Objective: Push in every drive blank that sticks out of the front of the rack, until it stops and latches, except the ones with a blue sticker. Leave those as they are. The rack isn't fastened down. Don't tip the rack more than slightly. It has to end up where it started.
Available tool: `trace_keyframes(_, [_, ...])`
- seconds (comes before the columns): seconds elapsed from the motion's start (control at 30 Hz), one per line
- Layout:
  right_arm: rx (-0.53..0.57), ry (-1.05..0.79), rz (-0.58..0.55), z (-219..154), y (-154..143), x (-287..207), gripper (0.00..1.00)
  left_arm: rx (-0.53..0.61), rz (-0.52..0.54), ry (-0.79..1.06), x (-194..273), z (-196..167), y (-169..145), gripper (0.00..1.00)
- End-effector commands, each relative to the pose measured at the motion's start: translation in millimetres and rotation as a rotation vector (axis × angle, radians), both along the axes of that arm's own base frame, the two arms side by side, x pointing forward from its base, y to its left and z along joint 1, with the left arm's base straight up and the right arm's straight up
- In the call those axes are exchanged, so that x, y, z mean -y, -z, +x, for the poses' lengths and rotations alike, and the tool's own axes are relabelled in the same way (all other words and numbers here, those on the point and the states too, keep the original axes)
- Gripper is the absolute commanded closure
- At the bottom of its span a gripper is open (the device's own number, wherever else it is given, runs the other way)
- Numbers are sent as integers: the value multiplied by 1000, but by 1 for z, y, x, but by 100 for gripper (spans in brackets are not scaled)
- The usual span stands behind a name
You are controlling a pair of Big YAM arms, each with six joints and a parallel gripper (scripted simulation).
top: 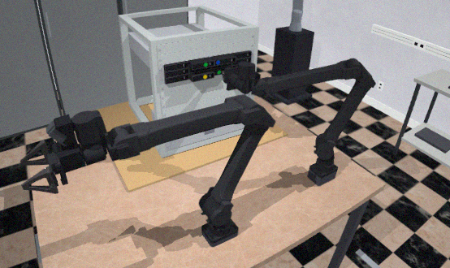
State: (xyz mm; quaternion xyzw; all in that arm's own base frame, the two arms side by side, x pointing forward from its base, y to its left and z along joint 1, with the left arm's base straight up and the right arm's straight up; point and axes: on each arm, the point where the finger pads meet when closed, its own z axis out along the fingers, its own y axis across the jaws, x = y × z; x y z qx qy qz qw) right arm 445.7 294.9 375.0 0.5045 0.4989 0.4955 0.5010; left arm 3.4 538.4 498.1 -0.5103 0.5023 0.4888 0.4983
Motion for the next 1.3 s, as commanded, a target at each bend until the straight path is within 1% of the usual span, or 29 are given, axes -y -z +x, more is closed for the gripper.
trace_keyframes(0.0, [55,15,39,18,-35,-2,100,-17,25,-6,-6,-5,-2,0])
trace_keyframes(0.23, [55,15,38,28,-35,-2,100,-17,25,-6,-6,-5,-2,0])
trace_keyframes(0.73, [55,16,38,28,-35,-1,100,-17,25,-6,-6,-5,-2,0])
trace_keyframes(0.8, [60,18,43,25,-39,0,100,-17,25,-6,-6,-5,-2,0])
trace_keyframes(0.83, [53,11,37,16,-34,2,100,-17,25,-6,-6,-5,-2,0])
trace_keyframes(0.87, [29,-2,12,4,-16,0,100,-17,25,-6,-6,-5,-2,0])
trace_keyframes(0.97, [15,-2,-2,-13,-11,0,100,-17,25,-6,-6,-5,-2,0])
trace_keyframes(1.1, [12,-2,-4,-47,-10,0,100,-17,25,-6,-6,-5,-2,0])
trace_keyframes(1.17, [12,-2,-4,-47,-10,0,100,-17,25,-6,-6,-5,-2,0])
trace_keyframes(1.27, [12,-2,-4,-72,-9,0,100,-17,25,-6,-6,-5,-2,0])
